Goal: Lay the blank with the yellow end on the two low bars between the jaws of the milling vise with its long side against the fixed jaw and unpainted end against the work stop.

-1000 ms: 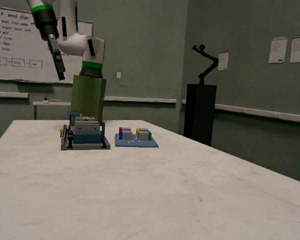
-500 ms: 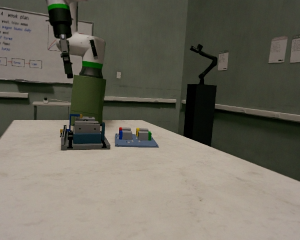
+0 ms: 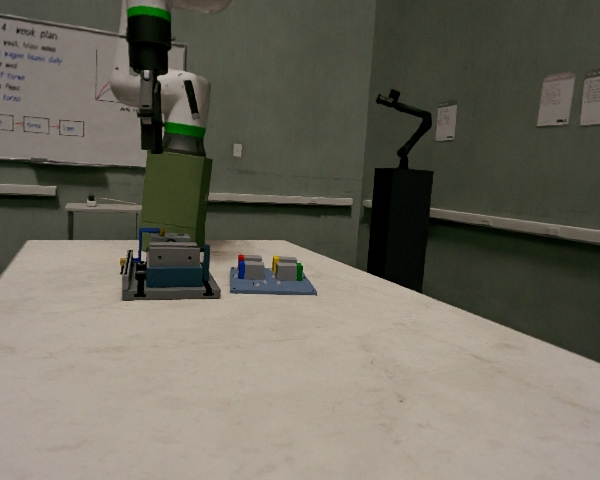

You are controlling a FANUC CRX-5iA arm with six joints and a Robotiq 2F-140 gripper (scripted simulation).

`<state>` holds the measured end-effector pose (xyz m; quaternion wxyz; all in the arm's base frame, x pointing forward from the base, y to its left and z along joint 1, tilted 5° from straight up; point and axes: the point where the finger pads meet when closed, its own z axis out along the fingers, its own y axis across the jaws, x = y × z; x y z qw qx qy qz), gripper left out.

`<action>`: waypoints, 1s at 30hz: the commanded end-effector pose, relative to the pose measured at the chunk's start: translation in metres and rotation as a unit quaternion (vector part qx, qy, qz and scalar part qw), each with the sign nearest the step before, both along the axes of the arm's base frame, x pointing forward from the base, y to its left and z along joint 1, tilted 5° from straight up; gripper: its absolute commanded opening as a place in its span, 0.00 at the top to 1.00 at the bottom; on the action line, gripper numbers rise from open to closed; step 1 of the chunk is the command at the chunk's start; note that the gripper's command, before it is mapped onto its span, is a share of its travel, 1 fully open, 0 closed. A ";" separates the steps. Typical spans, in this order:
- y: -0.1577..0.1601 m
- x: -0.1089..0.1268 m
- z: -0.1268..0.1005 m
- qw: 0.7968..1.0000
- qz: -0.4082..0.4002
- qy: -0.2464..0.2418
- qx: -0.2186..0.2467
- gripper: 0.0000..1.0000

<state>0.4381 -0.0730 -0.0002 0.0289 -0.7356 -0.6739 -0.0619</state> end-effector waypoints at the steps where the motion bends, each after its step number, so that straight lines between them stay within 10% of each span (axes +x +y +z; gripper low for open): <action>1: 0.003 0.000 0.001 1.000 -0.001 0.000 -0.002 0.00; 30: 0.090 -0.005 0.014 0.999 -0.017 0.018 -0.022 0.00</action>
